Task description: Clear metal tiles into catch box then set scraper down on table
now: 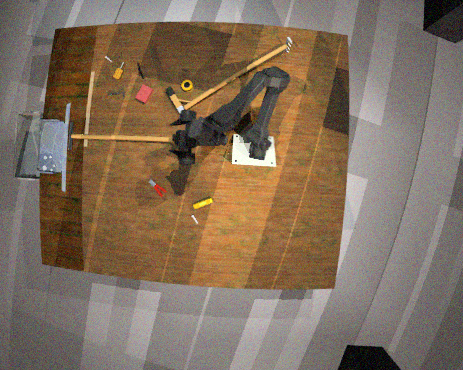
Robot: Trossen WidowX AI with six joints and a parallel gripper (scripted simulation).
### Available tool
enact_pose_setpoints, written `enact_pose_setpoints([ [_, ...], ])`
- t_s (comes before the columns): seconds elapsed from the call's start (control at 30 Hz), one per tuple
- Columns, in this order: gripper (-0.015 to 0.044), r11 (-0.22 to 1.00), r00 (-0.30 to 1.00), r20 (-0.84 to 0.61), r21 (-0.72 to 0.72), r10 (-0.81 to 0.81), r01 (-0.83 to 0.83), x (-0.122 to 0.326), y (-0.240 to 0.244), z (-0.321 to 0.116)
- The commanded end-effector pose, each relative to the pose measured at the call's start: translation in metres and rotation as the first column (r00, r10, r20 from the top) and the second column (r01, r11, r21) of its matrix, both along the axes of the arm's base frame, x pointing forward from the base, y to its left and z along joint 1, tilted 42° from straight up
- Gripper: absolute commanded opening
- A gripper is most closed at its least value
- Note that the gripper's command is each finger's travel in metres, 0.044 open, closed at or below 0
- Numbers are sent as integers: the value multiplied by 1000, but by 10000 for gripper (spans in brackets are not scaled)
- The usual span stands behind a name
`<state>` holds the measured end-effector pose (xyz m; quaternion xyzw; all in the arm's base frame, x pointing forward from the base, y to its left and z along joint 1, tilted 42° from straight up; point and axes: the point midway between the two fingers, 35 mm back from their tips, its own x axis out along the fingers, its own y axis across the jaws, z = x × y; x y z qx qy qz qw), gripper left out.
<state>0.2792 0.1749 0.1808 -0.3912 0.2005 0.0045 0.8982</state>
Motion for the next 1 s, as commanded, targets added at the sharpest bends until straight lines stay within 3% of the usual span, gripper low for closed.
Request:
enact_pose_setpoints([
  [0.0, 440, 999, 999, 42, 11, 33, -33, -7, 10, 16],
  [0.97, 440, 964, 944, 237, 77, 230, -255, -72, 68, 99],
])
